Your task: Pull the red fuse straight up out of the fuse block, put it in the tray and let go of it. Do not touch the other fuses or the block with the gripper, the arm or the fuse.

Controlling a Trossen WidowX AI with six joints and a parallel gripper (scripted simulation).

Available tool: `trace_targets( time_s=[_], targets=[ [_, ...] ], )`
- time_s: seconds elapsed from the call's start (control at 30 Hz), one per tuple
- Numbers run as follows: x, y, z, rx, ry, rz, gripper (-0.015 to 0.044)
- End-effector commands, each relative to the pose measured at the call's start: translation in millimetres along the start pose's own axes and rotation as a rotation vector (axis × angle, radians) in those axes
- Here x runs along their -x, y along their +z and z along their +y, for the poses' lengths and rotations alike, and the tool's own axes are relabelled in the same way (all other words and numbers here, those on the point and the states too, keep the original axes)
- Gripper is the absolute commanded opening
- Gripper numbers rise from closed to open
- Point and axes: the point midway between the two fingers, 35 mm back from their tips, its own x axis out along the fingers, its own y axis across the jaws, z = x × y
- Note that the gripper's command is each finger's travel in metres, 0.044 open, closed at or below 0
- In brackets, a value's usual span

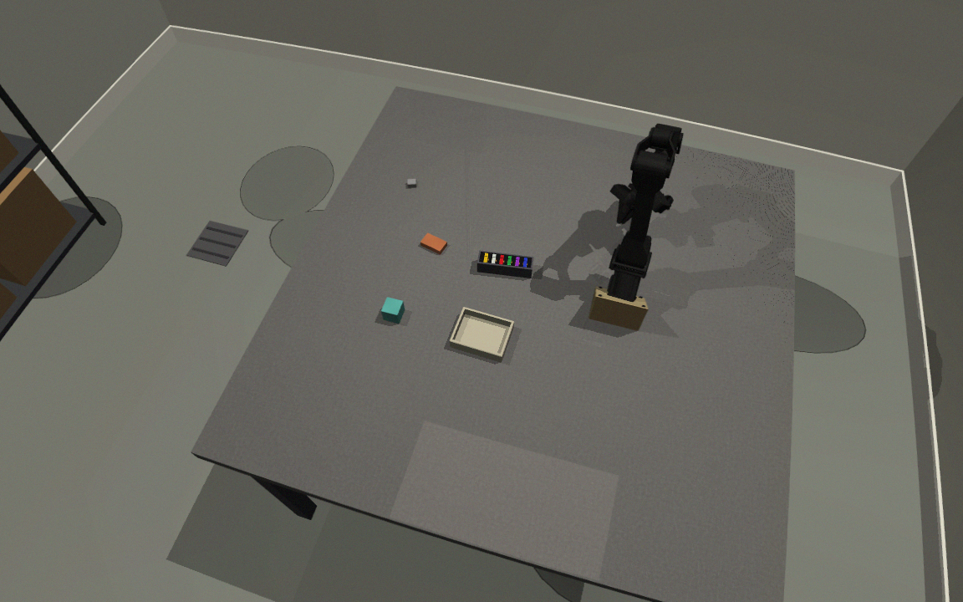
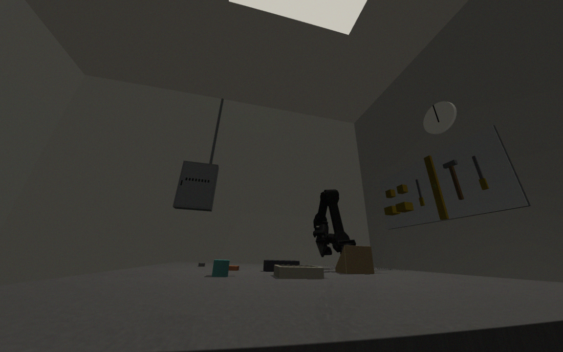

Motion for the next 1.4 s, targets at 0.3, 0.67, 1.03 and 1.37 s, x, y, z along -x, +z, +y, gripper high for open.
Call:
trace_targets(
  time_s=[0.3, 0.67, 1.03, 1.37],
  targets=[
    [-55, -48, -20, 0.62, -0.159, -0.297, 0.0074],
    [-98, -93, -65, 1.057, -0.111, -0.421, 0.0074],
    [-139, -123, -157, 1.651, 0.026, -0.574, 0.0074],
    [-169, -106, -269, 2.19, 0.299, -0.656, 0.0074]
  ],
)
